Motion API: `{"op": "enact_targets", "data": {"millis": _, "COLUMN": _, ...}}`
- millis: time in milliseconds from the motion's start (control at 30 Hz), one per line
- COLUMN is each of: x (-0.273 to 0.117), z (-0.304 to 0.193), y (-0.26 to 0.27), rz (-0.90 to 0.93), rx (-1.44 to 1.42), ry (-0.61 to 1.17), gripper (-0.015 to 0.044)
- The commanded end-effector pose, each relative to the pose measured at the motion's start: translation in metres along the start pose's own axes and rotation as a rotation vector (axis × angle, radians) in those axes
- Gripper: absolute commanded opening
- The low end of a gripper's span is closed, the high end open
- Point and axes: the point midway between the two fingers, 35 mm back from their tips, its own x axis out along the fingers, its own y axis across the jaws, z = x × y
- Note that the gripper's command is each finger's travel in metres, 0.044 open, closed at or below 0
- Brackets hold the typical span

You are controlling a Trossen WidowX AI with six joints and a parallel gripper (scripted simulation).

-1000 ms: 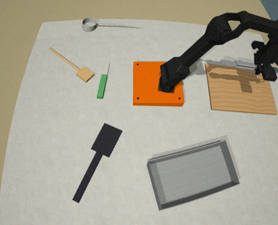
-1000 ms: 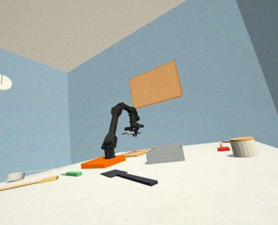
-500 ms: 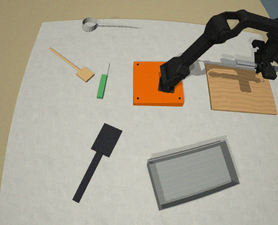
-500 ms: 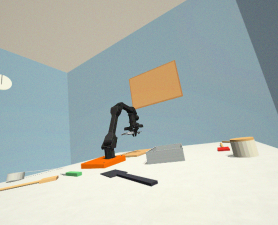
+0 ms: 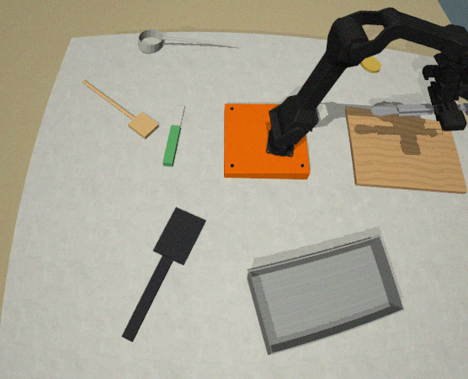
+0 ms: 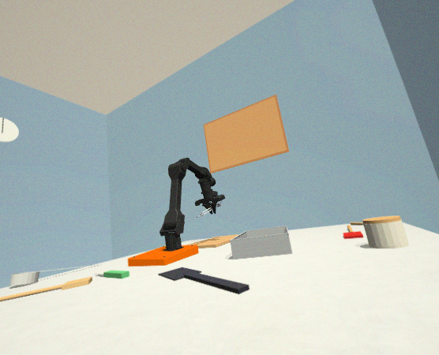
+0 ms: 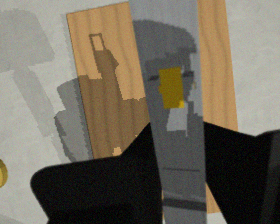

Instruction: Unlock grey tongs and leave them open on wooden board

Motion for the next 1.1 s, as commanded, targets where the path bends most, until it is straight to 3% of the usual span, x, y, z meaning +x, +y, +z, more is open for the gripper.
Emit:
{"op": "enact_targets", "data": {"millis": 0, "x": -0.006, "z": 0.003, "y": 0.000, "rz": -0.006, "rx": -0.010, "ry": -0.089, "gripper": -0.0150}}
{"op": "enact_targets", "data": {"millis": 1067, "x": -0.040, "z": -0.002, "y": 0.001, "rz": -0.014, "rx": -0.008, "ry": -0.644, "gripper": -0.0150}}
